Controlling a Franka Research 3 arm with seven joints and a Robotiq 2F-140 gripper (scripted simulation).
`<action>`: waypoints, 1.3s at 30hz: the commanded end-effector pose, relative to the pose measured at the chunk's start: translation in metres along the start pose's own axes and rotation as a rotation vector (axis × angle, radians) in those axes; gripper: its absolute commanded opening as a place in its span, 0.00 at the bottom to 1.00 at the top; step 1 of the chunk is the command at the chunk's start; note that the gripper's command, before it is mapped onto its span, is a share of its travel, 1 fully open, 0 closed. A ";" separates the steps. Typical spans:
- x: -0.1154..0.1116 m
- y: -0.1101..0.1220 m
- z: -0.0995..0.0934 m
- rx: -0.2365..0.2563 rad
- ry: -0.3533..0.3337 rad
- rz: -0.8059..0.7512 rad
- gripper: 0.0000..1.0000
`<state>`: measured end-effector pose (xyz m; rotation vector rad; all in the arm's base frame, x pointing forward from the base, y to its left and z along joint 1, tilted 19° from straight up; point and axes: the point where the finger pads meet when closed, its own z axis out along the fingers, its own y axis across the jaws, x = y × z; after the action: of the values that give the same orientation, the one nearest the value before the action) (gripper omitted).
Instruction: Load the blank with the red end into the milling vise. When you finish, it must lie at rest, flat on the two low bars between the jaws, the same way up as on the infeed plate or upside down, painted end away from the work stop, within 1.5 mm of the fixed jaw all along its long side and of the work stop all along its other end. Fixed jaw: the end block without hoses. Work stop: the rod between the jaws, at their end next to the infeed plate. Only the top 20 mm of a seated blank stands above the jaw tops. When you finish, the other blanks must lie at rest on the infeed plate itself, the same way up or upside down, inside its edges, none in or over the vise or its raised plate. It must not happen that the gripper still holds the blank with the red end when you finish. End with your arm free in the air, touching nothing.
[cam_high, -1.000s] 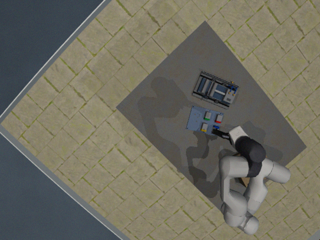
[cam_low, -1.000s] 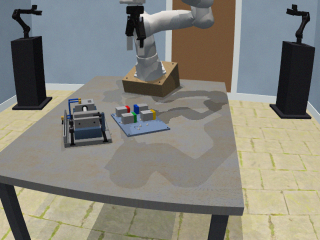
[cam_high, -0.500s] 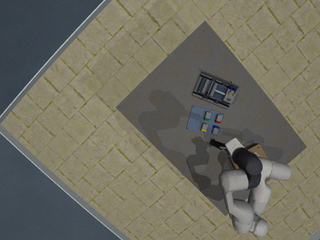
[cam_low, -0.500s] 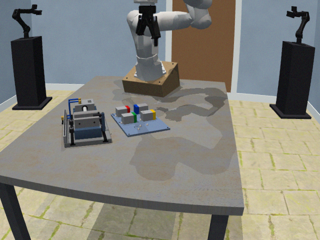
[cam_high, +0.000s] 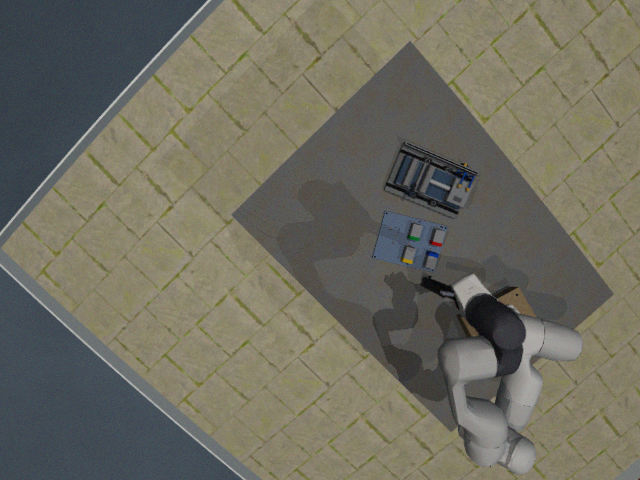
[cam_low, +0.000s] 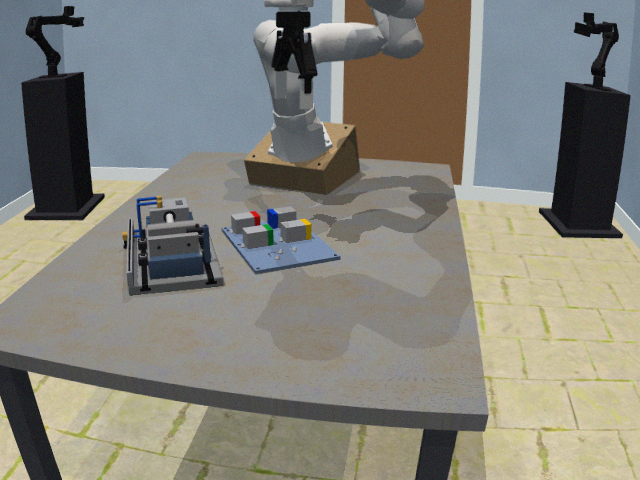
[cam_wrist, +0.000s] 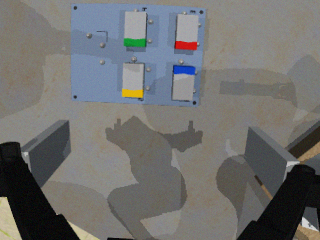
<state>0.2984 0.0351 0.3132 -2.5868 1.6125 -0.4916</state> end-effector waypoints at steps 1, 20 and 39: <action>0.002 0.000 -0.001 0.002 0.004 0.019 1.00; 0.008 -0.001 -0.001 0.002 0.004 0.019 1.00; 0.011 -0.001 -0.001 0.002 0.004 0.019 1.00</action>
<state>0.3029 0.0270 0.3158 -2.5635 1.6442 -0.4900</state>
